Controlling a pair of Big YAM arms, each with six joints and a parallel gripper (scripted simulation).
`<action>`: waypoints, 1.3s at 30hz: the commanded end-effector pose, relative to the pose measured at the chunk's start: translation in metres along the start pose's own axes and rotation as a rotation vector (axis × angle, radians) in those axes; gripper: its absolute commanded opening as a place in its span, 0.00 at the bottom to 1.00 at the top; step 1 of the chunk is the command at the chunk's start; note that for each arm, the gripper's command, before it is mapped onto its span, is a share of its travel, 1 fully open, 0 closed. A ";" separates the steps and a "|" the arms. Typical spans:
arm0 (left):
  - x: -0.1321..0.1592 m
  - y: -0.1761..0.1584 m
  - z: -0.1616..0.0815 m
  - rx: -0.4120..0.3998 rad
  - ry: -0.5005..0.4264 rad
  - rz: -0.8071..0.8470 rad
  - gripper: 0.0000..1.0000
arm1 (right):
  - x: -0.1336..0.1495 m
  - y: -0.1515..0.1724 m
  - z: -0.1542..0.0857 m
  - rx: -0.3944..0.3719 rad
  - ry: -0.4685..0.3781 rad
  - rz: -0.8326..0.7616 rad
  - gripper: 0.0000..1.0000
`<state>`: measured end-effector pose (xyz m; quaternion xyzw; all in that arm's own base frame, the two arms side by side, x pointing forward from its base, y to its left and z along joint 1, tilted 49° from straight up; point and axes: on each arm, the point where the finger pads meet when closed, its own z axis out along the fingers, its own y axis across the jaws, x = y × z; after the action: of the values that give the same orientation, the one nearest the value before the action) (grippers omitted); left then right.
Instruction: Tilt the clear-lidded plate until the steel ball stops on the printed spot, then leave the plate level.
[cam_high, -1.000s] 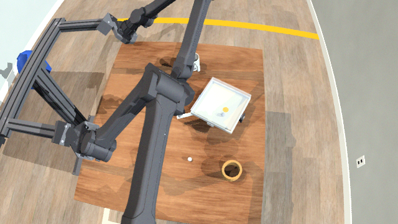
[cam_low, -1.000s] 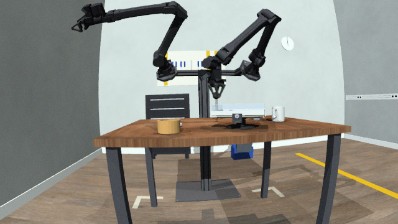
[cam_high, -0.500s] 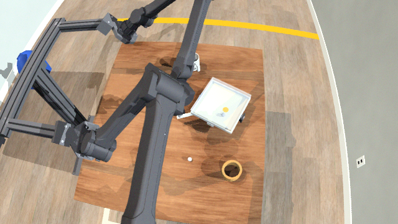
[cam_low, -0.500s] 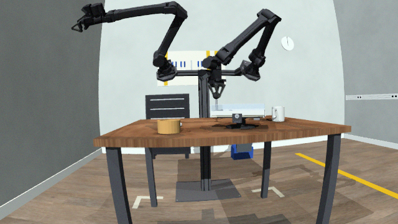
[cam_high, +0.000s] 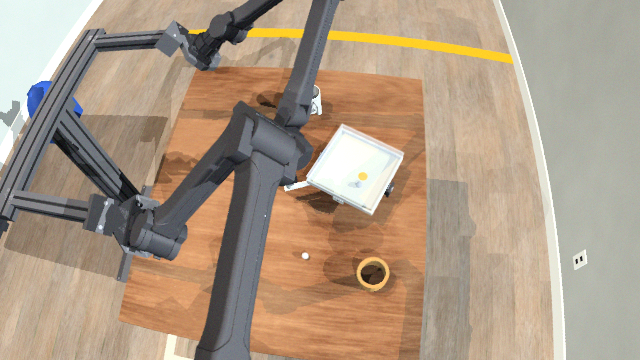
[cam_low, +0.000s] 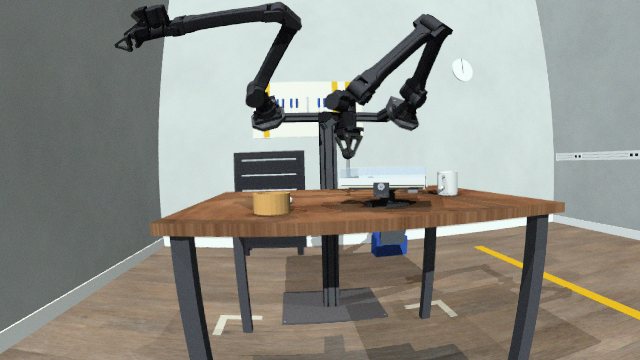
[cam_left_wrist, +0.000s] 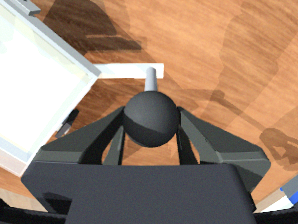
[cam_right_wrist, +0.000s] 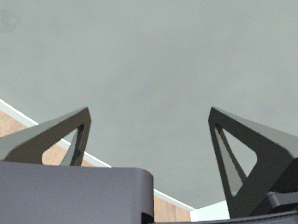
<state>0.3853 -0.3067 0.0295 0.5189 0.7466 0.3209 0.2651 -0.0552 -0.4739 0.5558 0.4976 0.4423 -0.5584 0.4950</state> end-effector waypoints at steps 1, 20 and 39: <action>0.017 0.008 0.006 0.001 0.029 -0.004 0.00 | -0.038 -0.009 -0.007 0.016 -0.076 -0.001 1.00; 0.020 0.002 0.010 0.006 0.045 0.009 0.00 | -0.038 -0.009 -0.007 0.016 -0.076 -0.001 1.00; 0.001 0.005 0.012 0.002 0.037 -0.014 0.00 | -0.038 -0.009 -0.007 0.016 -0.076 -0.001 1.00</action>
<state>0.3853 -0.3060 0.0290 0.5184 0.7476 0.3231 0.2608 -0.0552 -0.4739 0.5558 0.4976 0.4423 -0.5584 0.4950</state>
